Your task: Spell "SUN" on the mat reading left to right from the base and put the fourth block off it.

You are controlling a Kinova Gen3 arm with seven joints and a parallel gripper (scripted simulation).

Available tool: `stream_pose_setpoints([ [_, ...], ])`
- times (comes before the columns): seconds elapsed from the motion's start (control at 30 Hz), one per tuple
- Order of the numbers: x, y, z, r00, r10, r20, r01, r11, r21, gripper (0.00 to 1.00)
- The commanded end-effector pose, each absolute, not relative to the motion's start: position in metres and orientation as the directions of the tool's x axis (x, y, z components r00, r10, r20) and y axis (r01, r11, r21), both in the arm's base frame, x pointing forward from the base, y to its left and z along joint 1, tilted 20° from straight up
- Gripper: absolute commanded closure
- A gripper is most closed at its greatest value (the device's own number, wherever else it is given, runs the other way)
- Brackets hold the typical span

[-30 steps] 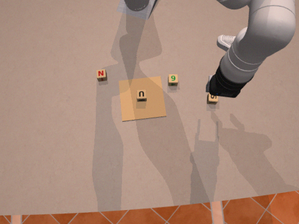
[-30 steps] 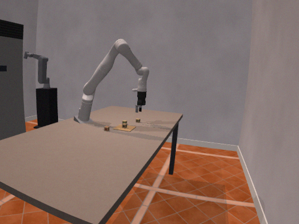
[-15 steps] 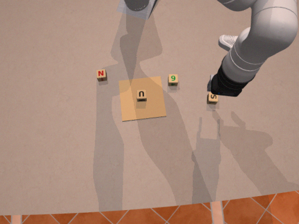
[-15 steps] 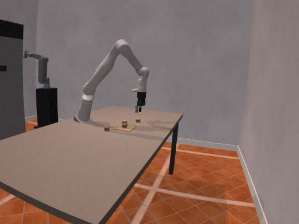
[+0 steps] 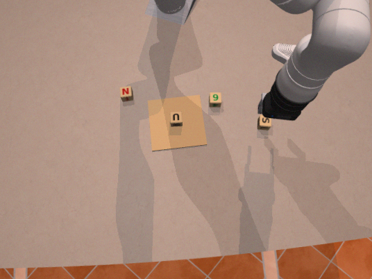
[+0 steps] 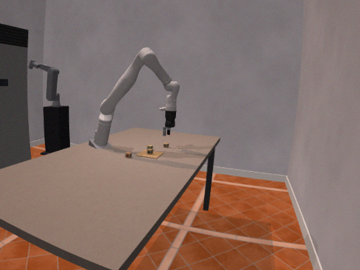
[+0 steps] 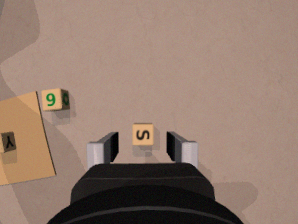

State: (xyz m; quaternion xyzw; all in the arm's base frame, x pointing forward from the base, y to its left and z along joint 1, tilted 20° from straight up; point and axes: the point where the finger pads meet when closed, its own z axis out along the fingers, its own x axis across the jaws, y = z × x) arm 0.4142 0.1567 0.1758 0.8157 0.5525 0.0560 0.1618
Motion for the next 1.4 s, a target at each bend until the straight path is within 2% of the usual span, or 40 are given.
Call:
stream_pose_setpoints([
  [0.0, 0.414, 0.157, 0.177, 0.383, 0.92, -0.086, 0.883, -0.337, 0.327, 0.0],
  [1.37, 0.423, 0.151, 0.148, 0.383, 0.92, -0.086, 0.883, -0.337, 0.327, 0.0],
])
